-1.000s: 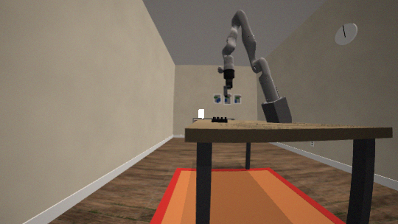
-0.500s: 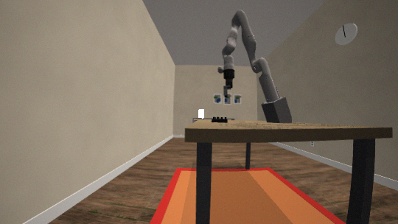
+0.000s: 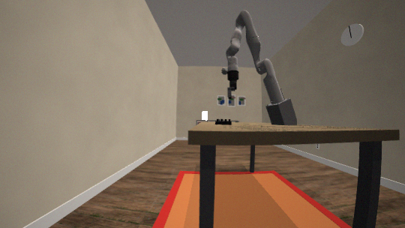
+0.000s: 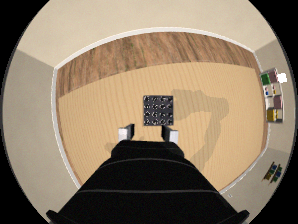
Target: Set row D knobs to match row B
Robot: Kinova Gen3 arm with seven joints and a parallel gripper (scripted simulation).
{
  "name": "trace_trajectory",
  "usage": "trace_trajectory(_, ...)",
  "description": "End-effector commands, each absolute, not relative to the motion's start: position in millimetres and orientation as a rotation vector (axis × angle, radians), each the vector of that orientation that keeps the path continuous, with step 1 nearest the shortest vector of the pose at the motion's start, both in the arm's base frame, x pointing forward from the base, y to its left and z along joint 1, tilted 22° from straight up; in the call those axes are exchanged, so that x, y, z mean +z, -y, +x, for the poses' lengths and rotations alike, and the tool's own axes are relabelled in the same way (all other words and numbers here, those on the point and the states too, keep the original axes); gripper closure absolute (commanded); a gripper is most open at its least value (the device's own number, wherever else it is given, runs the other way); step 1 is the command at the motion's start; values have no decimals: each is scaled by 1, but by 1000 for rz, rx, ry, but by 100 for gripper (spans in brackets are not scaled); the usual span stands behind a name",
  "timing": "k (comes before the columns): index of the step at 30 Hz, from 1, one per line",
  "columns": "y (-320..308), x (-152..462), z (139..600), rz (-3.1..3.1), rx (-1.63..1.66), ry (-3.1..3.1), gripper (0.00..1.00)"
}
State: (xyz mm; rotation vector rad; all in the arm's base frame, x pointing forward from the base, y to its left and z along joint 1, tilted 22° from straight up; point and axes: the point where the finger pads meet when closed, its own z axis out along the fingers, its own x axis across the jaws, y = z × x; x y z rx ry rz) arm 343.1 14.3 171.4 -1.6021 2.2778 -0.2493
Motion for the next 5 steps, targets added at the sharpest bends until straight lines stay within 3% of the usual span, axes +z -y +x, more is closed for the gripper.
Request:
trace_trajectory(1, -16, 174, 344, -1606, -252, -2272, 0)
trace_trajectory(5, -16, 174, 344, -1606, -252, -2272, 0)
